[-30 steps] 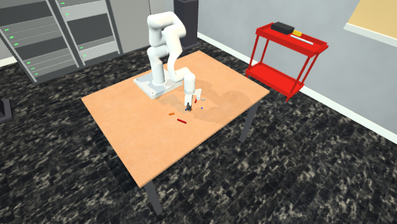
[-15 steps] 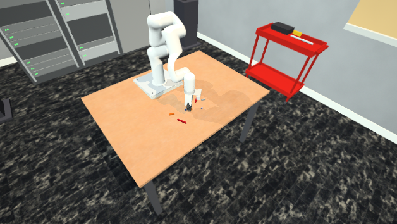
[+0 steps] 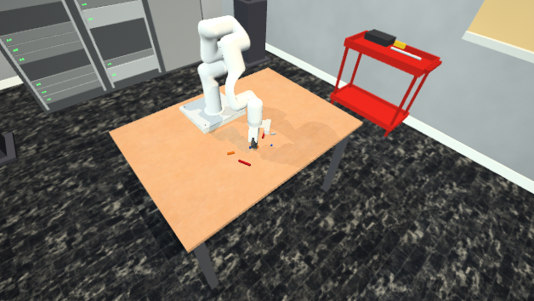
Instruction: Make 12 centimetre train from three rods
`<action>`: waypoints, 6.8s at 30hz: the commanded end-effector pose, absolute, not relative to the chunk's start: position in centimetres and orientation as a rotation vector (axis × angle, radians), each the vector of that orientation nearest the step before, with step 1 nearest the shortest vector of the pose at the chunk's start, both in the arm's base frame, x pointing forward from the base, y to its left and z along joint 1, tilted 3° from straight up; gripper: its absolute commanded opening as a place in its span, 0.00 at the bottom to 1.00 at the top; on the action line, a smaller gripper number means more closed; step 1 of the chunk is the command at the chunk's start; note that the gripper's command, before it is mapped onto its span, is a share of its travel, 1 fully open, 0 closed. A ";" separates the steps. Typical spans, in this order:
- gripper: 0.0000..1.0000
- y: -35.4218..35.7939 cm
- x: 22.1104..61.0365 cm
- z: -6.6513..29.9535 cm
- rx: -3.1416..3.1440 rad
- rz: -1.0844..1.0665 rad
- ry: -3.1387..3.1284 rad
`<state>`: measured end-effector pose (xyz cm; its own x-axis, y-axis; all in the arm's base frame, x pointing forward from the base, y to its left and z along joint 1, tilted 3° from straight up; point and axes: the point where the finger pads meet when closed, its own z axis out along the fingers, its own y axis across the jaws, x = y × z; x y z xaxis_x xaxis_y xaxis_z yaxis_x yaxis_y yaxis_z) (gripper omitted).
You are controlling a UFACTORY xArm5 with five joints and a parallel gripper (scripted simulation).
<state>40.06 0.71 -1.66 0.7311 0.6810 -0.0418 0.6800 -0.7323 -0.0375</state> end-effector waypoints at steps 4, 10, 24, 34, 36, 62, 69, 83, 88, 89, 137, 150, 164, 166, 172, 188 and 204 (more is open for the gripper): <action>0.04 0.7 40.2 -1.6 -2.906 0.077 -1.142; 0.04 0.7 40.2 -1.6 -2.906 0.077 -1.142; 0.04 0.7 40.2 -1.6 -2.906 0.077 -1.142; 0.04 0.7 40.2 -1.6 -2.906 0.077 -1.142; 0.04 0.7 40.2 -1.6 -2.906 0.077 -1.142; 0.04 0.7 40.2 -1.6 -2.906 0.077 -1.142; 0.04 0.7 40.2 -1.6 -2.906 0.077 -1.142; 0.04 0.7 40.2 -1.6 -2.906 0.077 -1.142; 0.04 0.7 40.2 -1.6 -2.906 0.077 -1.142; 0.04 0.7 40.2 -1.6 -2.906 0.077 -1.142; 0.04 0.6 40.1 -2.8 -2.905 0.077 -1.143; 0.04 0.6 40.1 -2.8 -2.905 0.077 -1.143; 0.20 0.6 40.1 -2.8 -2.905 0.077 -1.143; 0.20 0.6 40.1 -2.8 -2.905 0.077 -1.143; 0.24 0.6 40.1 -2.8 -2.905 0.077 -1.143; 0.24 0.6 40.2 -0.9 -2.905 0.077 -1.143; 0.24 0.6 40.6 5.6 -2.905 0.077 -1.143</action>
<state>40.47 0.60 4.11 0.7308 0.6814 -0.0398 0.6804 -0.7319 -0.0360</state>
